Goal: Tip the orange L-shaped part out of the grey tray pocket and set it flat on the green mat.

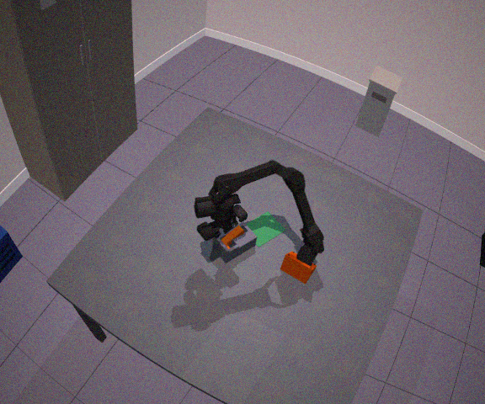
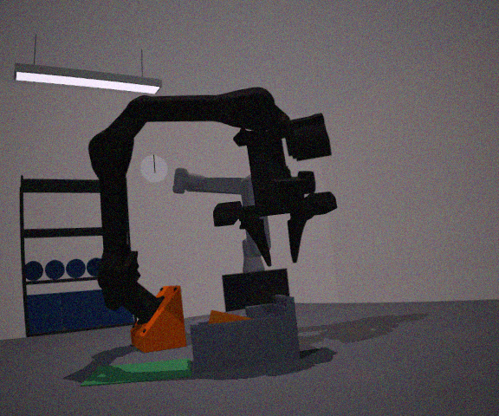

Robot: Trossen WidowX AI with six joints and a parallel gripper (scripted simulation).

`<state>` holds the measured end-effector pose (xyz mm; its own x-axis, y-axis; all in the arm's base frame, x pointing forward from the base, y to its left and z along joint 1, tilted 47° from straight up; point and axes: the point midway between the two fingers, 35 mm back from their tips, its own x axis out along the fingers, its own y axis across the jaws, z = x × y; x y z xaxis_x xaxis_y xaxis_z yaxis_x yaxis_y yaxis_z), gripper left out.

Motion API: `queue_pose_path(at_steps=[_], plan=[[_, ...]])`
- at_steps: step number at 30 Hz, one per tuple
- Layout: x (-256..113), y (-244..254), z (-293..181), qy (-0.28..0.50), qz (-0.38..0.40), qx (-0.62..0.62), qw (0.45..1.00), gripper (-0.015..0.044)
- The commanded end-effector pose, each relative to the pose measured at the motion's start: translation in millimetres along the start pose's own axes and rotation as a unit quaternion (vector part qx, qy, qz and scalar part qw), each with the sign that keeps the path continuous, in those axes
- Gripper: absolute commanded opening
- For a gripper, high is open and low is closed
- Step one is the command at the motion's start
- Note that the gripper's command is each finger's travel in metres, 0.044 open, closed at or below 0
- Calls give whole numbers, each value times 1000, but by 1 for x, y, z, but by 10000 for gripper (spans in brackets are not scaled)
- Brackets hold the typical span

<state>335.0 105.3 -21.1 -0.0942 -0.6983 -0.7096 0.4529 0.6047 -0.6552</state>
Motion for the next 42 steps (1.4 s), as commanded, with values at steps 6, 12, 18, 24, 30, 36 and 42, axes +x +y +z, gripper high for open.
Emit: queue_pose_path(at_steps=[6,12,18,24,30,36,42], plan=[[66,-9,-1,10,-13,2,1000,180],[70,-9,-1,10,-13,2,1000,180],[79,-9,-1,10,-13,2,1000,180],[89,-9,-1,10,-13,2,1000,180],[99,-10,-2,10,-13,2,1000,180],[102,-10,-2,10,-14,2,1000,180],[102,-10,-2,10,-14,2,1000,180]])
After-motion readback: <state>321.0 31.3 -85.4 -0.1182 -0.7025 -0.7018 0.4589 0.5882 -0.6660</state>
